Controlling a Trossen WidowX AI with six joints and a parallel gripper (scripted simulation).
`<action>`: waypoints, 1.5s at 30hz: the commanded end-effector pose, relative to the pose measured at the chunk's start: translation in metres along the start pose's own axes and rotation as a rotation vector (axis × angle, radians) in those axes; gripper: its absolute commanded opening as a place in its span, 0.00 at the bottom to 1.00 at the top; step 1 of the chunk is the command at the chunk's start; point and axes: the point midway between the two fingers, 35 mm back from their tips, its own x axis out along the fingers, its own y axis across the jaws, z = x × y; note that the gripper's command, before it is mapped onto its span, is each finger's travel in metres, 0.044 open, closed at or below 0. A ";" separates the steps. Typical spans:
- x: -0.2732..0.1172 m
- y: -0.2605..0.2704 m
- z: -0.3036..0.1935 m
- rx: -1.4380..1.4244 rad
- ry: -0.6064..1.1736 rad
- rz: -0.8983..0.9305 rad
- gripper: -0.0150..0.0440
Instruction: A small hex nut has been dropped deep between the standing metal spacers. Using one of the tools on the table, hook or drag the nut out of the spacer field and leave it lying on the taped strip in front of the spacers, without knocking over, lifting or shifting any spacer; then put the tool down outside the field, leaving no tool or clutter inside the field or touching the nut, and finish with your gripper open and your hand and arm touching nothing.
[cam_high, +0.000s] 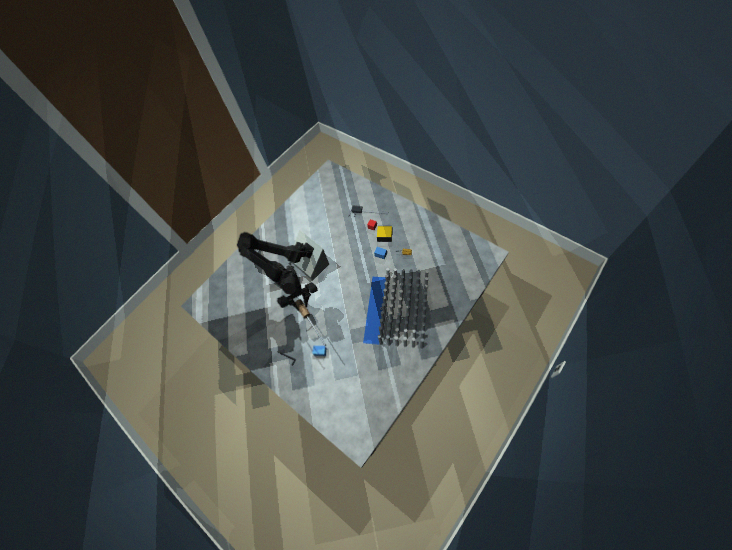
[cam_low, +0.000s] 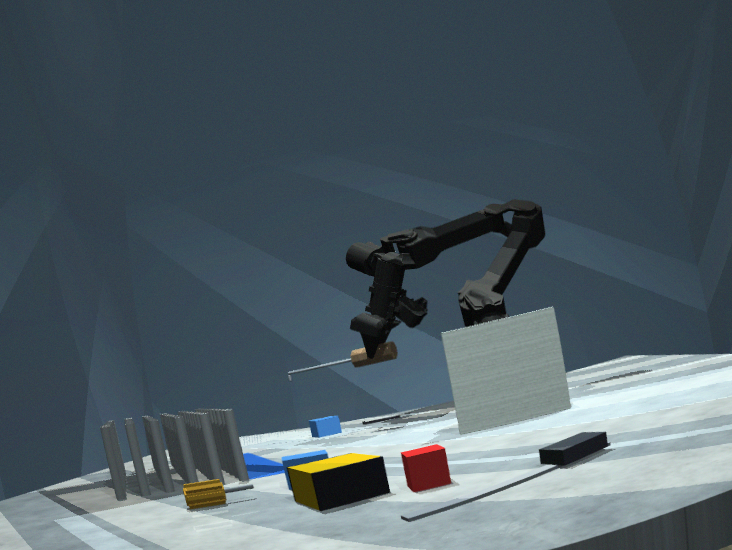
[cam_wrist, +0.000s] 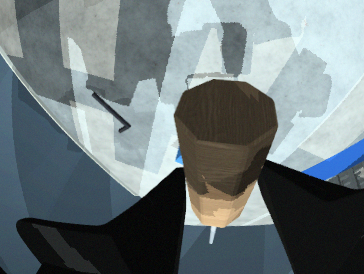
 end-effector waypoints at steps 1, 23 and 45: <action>-0.002 0.025 0.007 0.142 -0.021 0.077 0.25; -0.031 0.127 0.069 0.773 -0.103 0.486 0.25; -0.024 0.127 0.071 0.791 -0.112 0.496 0.25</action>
